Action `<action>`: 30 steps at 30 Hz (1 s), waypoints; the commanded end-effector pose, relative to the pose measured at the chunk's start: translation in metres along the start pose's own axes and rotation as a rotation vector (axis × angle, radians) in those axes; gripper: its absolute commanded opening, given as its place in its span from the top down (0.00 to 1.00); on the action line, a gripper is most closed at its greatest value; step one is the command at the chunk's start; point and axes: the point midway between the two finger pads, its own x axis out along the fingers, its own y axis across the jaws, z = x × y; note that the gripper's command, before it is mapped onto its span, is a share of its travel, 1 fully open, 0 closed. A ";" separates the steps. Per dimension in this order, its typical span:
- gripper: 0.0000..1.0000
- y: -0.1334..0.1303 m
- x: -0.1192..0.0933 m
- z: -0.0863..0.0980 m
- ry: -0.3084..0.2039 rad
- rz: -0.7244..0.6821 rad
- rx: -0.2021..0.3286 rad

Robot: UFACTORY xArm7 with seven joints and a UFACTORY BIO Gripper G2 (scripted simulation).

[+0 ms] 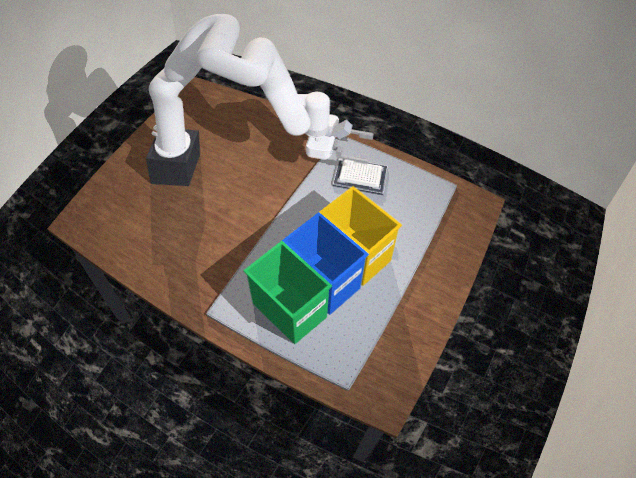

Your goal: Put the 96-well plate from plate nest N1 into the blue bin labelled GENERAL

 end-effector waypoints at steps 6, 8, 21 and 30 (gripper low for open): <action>0.63 0.000 0.002 -0.011 -0.006 0.000 0.000; 0.63 0.000 0.002 -0.012 -0.006 0.000 0.000; 0.63 0.000 0.002 -0.034 -0.005 0.000 0.000; 0.63 0.000 0.002 -0.046 -0.005 0.000 0.000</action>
